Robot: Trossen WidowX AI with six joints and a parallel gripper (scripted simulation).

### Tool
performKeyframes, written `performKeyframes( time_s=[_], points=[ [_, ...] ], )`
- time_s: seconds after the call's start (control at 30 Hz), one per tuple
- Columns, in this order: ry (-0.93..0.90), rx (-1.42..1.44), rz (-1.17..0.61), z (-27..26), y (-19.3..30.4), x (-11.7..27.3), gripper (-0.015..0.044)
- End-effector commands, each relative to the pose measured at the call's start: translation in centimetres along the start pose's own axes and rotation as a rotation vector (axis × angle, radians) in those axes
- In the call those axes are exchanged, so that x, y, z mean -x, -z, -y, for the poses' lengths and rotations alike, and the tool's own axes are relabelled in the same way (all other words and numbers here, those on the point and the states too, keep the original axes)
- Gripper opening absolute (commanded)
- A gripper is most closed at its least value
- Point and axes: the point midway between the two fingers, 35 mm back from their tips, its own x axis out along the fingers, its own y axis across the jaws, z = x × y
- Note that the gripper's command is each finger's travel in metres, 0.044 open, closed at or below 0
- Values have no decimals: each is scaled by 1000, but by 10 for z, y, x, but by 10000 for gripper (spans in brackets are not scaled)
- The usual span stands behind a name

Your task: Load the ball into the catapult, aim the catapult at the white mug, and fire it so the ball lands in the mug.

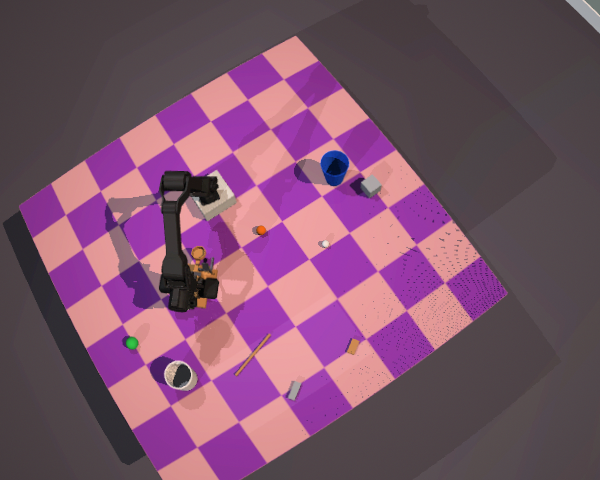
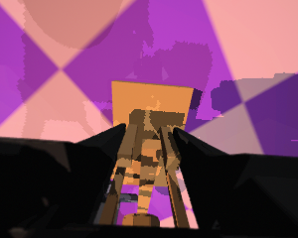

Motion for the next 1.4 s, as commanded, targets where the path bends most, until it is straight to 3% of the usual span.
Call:
performKeyframes(
  time_s=[0.0,0.4,0.87,0.97,1.13,1.37],
  points=[
    [-2,4,-5,0,1,-8,0],
    [0,0,0,0,1,-11,0],
    [0,0,0,0,1,-11,368],
    [0,0,-1,0,-3,11,440],
    [0,0,-4,0,0,85,440],
    [1,2,1,1,-2,75,440]
  ],
)
